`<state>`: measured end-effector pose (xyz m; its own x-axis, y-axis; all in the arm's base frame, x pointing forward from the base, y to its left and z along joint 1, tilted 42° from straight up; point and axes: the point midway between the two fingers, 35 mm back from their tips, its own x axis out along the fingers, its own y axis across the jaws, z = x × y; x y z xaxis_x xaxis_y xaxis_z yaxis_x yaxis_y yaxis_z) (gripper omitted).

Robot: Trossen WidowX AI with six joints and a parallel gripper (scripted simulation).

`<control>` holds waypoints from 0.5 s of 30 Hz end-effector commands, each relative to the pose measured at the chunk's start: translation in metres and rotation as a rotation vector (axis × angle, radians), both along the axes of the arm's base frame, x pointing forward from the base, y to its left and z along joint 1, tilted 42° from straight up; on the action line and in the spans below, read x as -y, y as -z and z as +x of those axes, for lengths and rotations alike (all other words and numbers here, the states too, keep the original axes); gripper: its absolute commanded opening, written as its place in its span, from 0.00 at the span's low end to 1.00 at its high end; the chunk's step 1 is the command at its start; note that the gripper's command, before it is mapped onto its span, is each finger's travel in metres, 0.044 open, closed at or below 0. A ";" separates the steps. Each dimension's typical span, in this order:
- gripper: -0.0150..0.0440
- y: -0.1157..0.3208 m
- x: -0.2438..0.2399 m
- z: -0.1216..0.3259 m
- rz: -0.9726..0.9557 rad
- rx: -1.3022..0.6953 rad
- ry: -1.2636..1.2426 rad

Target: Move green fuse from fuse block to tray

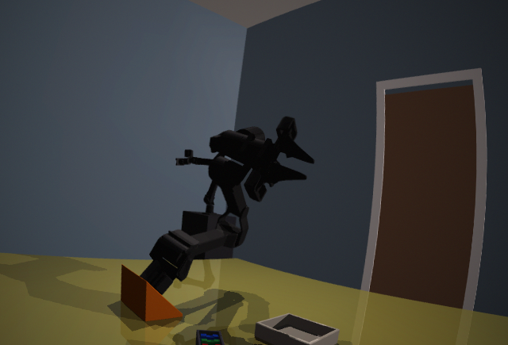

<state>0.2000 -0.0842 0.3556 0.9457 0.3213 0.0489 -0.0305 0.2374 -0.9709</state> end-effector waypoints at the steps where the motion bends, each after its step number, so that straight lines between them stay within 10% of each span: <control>1: 0.51 0.000 0.002 0.001 0.025 -0.006 0.003; 4: 0.38 0.009 0.027 0.018 0.376 -0.098 0.032; 15: 0.38 0.132 0.093 0.095 1.968 -0.738 0.305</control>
